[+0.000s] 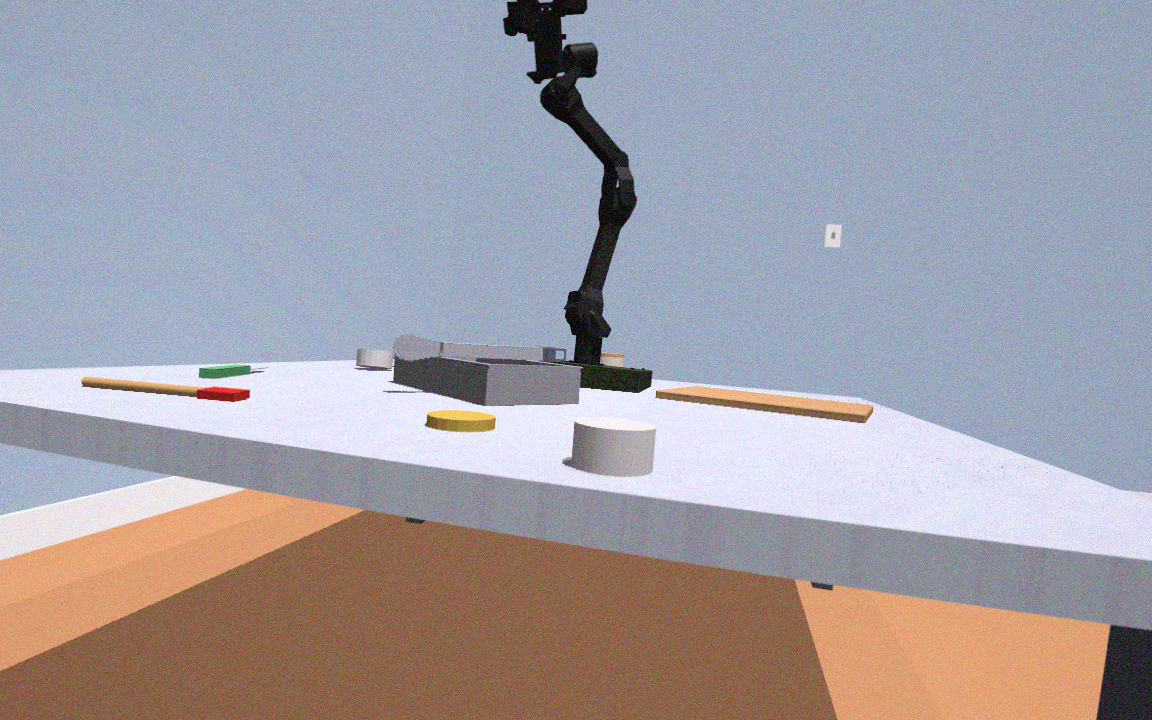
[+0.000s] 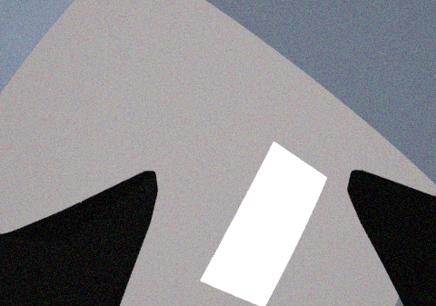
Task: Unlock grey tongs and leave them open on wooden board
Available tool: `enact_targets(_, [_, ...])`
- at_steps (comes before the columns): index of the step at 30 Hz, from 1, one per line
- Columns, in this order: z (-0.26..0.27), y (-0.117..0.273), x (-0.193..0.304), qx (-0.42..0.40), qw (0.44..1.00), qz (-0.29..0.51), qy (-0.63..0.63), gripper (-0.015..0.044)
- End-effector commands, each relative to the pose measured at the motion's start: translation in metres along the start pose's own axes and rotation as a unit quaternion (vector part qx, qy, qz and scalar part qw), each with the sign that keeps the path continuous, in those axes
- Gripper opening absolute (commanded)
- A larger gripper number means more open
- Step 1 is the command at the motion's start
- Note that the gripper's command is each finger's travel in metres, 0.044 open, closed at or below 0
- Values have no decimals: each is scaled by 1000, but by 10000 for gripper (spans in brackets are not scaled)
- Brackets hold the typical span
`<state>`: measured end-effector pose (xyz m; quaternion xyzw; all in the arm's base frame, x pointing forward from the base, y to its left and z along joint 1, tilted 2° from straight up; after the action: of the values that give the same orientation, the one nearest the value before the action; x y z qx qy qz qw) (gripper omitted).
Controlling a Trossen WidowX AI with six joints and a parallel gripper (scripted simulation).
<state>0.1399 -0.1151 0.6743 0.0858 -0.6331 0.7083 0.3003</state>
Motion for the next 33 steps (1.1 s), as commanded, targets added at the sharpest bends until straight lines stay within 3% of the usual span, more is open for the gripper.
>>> enact_targets(1, [0, 0, -2, -1, 1000, -2, -3, 426])
enact_targets(13, [13, 0, -71, -51, 989, -87, -109, 440])
enact_targets(18, [18, 6, -121, -88, 968, -162, -169, 440])
enact_targets(33, [-15, 76, -304, -212, 802, -468, -306, 440])
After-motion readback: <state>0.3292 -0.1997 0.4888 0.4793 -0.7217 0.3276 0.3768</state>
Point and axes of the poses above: the point midway between the two fingers, 35 mm back from their tips, its own y axis back along the fingers, its own z axis across the jaws, x = y × z, the point moved 8 cm from there along y, back along the fingers, and after that the axes turned 14 degrees about -y, right-handed, at the moved point
